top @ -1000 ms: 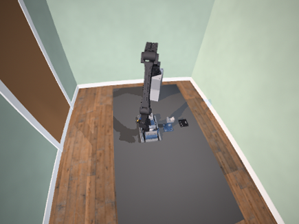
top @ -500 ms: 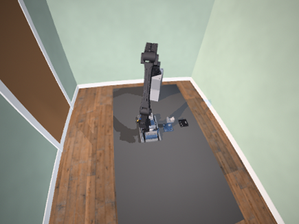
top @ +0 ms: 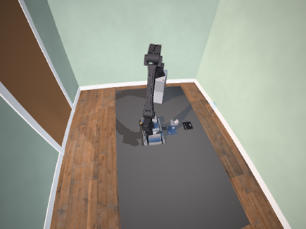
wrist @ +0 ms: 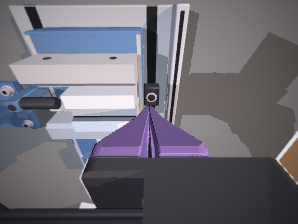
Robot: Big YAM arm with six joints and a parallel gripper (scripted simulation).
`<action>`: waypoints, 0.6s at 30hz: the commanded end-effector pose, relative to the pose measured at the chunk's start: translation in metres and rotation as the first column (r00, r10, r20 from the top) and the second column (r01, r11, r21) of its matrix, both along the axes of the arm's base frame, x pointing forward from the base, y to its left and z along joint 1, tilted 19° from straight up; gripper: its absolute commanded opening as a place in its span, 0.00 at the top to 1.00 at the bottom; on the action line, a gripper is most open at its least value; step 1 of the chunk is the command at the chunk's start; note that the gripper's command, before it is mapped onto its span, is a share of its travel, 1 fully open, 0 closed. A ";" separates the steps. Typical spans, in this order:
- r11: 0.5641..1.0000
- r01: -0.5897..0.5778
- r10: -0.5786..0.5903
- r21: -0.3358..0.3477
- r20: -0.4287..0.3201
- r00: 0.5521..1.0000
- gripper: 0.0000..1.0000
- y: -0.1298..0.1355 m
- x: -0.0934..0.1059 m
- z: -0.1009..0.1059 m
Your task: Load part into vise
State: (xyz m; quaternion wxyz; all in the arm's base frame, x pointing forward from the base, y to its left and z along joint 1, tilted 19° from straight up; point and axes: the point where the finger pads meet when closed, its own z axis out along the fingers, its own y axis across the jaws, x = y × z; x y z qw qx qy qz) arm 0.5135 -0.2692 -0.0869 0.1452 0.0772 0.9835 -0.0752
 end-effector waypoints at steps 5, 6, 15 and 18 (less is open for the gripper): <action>1.000 -0.003 0.003 -0.015 0.029 1.000 1.00 -0.010 0.011 0.006; 1.000 -0.003 0.003 -0.015 0.029 1.000 1.00 -0.010 0.011 0.006; 1.000 -0.003 0.003 -0.012 0.024 1.000 1.00 -0.010 0.010 0.004; 1.000 -0.003 0.003 -0.013 0.024 1.000 1.00 -0.010 0.010 0.005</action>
